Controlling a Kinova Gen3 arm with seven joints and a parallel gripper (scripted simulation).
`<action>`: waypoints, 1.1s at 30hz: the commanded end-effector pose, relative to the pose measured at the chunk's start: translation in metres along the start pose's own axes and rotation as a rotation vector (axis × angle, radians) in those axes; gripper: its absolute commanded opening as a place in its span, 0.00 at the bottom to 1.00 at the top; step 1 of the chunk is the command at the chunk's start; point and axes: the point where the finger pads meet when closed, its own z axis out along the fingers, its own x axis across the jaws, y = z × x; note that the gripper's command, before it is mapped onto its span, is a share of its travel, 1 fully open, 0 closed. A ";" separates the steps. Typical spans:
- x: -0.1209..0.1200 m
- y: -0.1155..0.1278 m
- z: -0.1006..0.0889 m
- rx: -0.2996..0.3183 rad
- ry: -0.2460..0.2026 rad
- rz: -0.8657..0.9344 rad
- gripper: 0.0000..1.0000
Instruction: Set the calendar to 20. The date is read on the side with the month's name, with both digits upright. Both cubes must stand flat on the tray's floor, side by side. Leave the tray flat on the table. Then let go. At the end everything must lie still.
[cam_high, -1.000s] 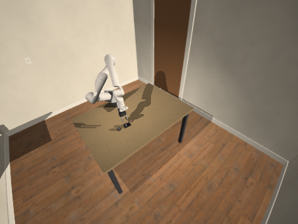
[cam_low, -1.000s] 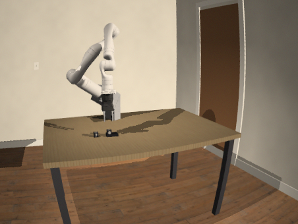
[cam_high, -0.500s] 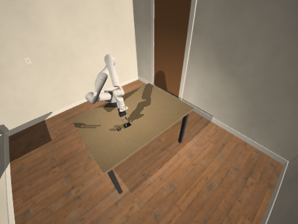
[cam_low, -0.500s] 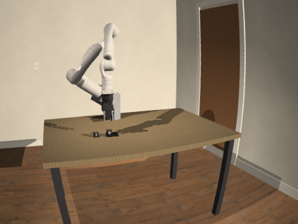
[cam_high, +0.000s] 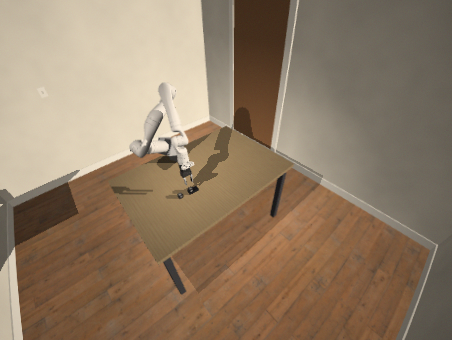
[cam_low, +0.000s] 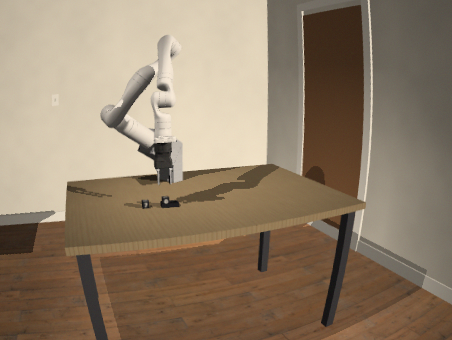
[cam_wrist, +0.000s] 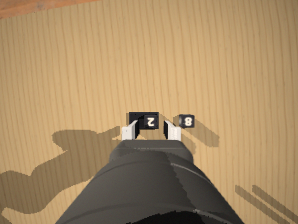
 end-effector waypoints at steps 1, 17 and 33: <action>0.000 0.000 0.000 0.000 -0.001 0.000 0.87; -0.001 0.000 0.013 0.000 -0.001 0.000 0.87; -0.001 0.000 0.034 0.000 -0.001 0.000 0.87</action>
